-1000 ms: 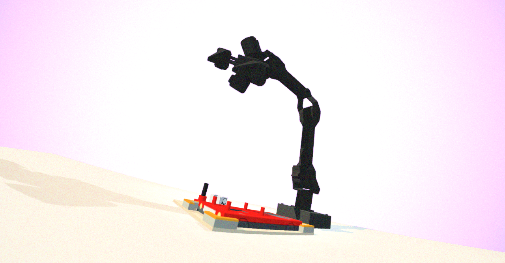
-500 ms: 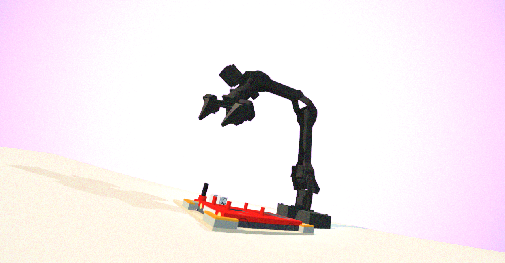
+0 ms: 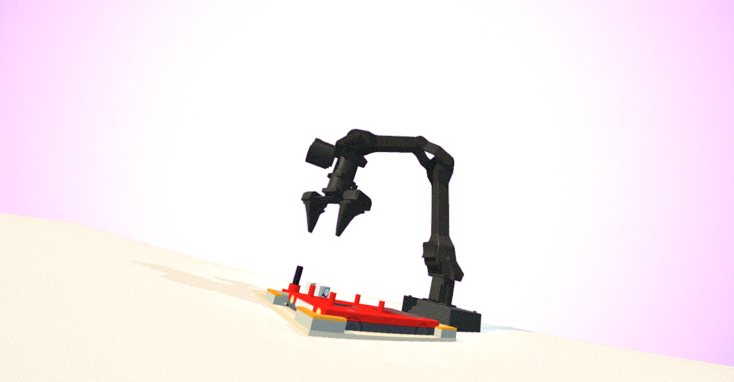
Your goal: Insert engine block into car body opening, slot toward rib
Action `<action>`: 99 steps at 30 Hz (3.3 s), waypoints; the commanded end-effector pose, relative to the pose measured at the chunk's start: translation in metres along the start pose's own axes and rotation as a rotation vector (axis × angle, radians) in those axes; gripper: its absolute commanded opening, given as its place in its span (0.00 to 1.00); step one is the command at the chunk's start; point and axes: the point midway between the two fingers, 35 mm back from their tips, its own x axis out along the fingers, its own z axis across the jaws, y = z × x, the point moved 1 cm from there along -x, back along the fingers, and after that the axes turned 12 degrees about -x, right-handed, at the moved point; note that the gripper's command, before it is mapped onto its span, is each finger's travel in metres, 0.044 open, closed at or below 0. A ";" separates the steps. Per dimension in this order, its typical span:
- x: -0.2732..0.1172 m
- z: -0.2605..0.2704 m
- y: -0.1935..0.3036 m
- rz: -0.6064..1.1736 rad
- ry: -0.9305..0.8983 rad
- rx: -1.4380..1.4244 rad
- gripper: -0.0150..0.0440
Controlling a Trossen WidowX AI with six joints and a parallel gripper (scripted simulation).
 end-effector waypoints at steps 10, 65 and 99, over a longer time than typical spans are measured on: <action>0.020 -0.006 -0.022 -0.062 0.041 0.038 1.00; 0.128 -0.012 -0.027 -0.062 0.042 0.038 0.61; 0.048 -0.007 -0.016 -0.061 0.041 0.038 0.25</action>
